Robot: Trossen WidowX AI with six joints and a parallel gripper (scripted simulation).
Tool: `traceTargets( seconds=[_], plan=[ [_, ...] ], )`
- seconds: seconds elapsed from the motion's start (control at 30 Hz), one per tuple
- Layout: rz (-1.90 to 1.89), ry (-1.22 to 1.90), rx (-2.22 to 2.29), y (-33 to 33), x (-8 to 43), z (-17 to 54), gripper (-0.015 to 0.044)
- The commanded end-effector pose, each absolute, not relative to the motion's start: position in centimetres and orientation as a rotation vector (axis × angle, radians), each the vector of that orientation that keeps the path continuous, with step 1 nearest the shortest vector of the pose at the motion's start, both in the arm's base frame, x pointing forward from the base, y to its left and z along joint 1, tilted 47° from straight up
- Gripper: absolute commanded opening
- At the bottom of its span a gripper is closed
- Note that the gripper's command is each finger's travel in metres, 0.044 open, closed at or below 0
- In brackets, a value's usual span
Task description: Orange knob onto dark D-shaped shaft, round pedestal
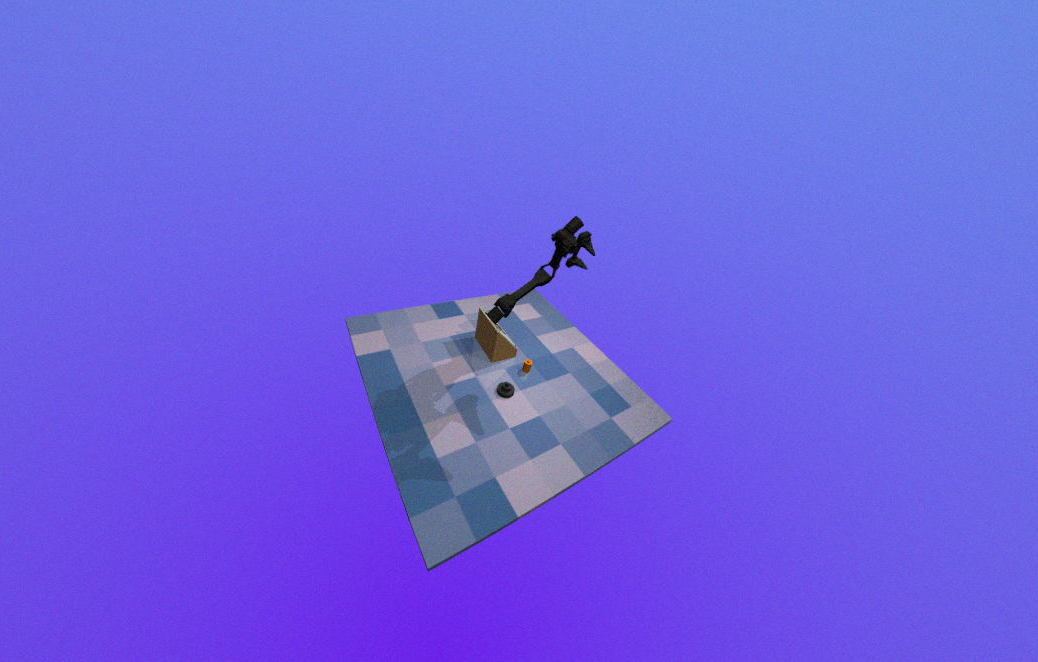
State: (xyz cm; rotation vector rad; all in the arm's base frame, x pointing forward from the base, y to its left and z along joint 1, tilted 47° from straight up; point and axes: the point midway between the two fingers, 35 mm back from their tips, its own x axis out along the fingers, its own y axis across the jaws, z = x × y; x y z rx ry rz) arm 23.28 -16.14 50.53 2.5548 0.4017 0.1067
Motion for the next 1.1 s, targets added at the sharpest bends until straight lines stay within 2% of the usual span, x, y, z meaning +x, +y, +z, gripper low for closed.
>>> traceTargets(
  seconds=[0.0, 0.03, 0.27, 0.57, 0.83, 1.07],
  plan=[
    [0.107, 0.402, 2.555, -16.1, 23.3, 50.5, 0.0426],
    [0.106, 0.401, 2.554, -16.2, 23.4, 50.4, 0.0440],
    [0.053, 0.433, 2.454, -16.2, 27.4, 45.2, 0.0440],
    [0.033, 0.672, 2.049, -12.2, 33.5, 34.0, 0.0440],
    [0.070, 0.876, 1.732, -7.3, 35.1, 26.1, 0.0440],
    [0.165, 1.077, 1.411, -2.1, 34.3, 19.1, 0.0440]
  ],
)
